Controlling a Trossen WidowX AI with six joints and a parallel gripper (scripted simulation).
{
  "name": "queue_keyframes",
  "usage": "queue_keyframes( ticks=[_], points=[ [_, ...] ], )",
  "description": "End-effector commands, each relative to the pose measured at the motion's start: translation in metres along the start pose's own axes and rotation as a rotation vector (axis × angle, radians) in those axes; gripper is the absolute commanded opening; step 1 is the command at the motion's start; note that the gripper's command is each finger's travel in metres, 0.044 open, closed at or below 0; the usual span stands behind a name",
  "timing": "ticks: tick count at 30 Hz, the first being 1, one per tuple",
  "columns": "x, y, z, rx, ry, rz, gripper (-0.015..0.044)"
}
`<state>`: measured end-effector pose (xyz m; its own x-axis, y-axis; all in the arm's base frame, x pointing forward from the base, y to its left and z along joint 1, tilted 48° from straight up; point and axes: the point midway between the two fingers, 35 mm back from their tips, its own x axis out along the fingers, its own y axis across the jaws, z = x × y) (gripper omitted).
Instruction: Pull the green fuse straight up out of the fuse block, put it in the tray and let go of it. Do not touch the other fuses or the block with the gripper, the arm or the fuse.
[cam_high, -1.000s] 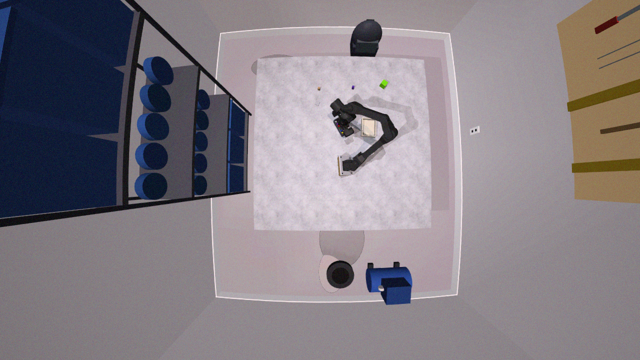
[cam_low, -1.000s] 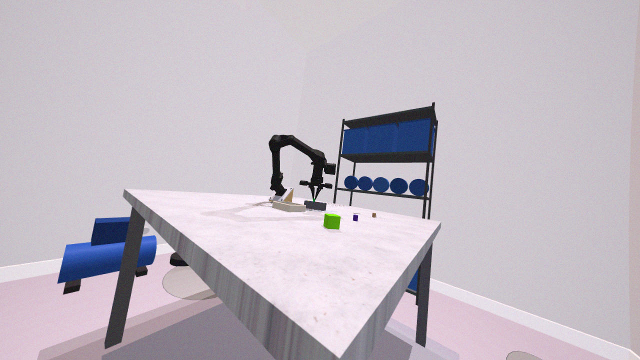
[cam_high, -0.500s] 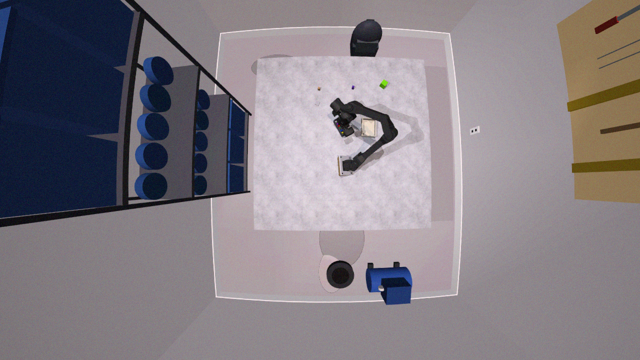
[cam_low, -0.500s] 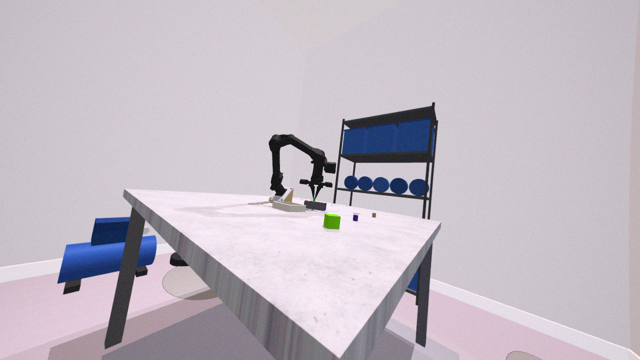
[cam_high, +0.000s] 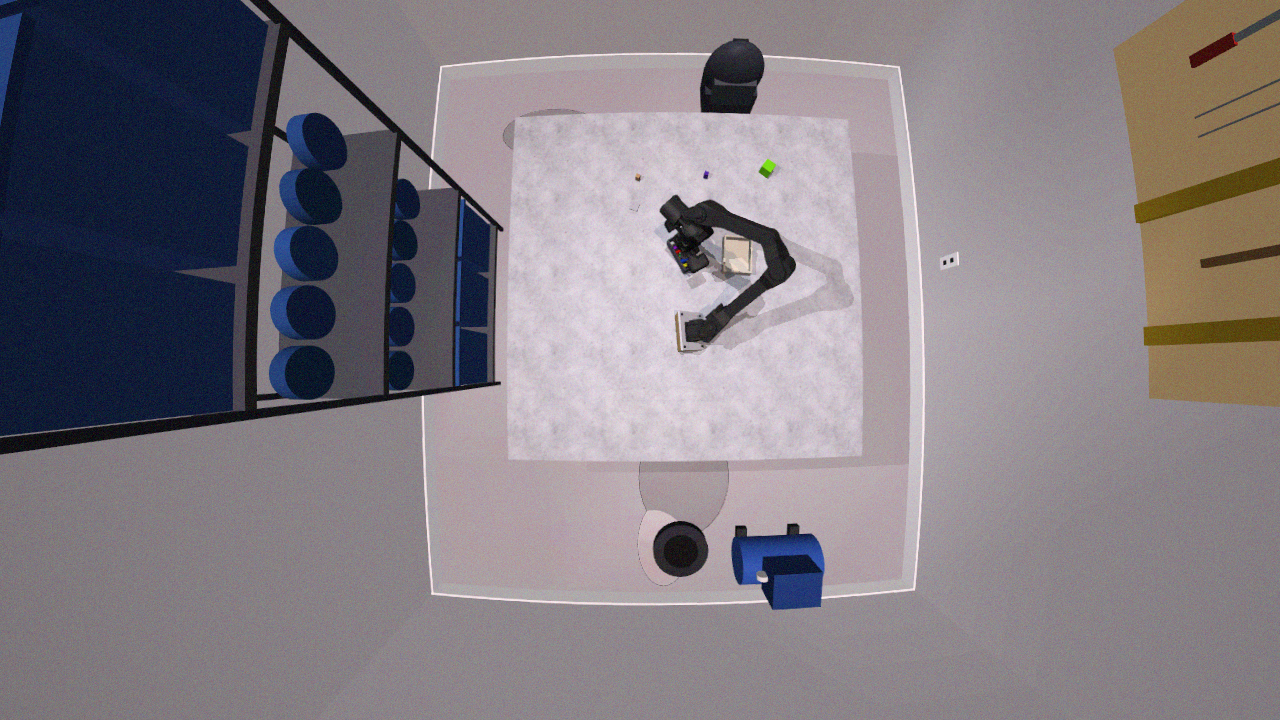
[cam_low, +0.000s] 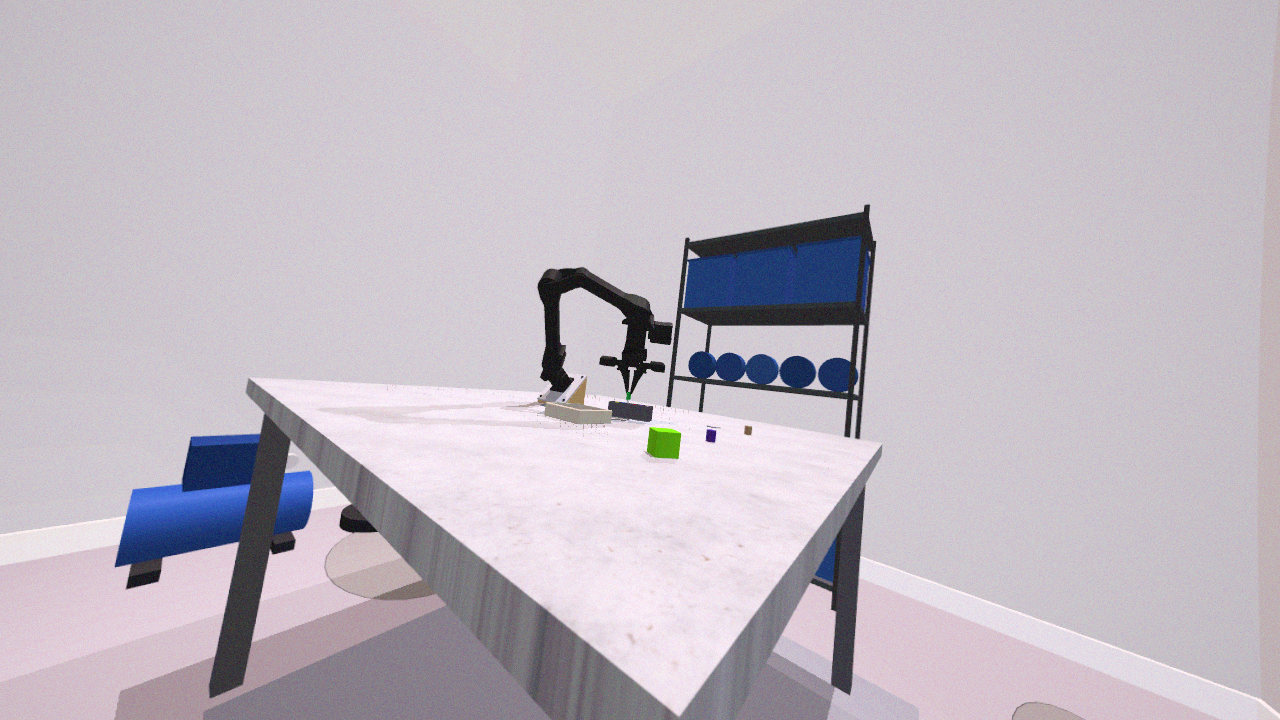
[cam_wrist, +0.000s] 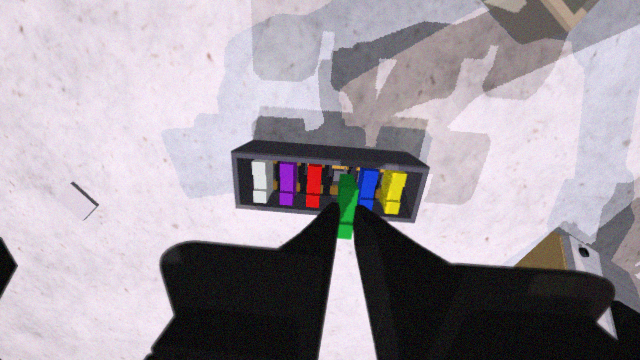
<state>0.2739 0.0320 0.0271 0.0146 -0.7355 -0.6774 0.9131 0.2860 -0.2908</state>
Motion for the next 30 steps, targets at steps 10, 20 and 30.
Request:
queue_keyframes(
  ticks=[10,20,30],
  points=[
    [-0.014,0.001,-0.001,0.003,0.003,0.005,0.0],
    [-0.026,0.001,-0.001,0.003,0.003,0.005,0.0],
    [-0.028,-0.006,0.04,-0.001,0.016,0.012,0.0]
  ],
)
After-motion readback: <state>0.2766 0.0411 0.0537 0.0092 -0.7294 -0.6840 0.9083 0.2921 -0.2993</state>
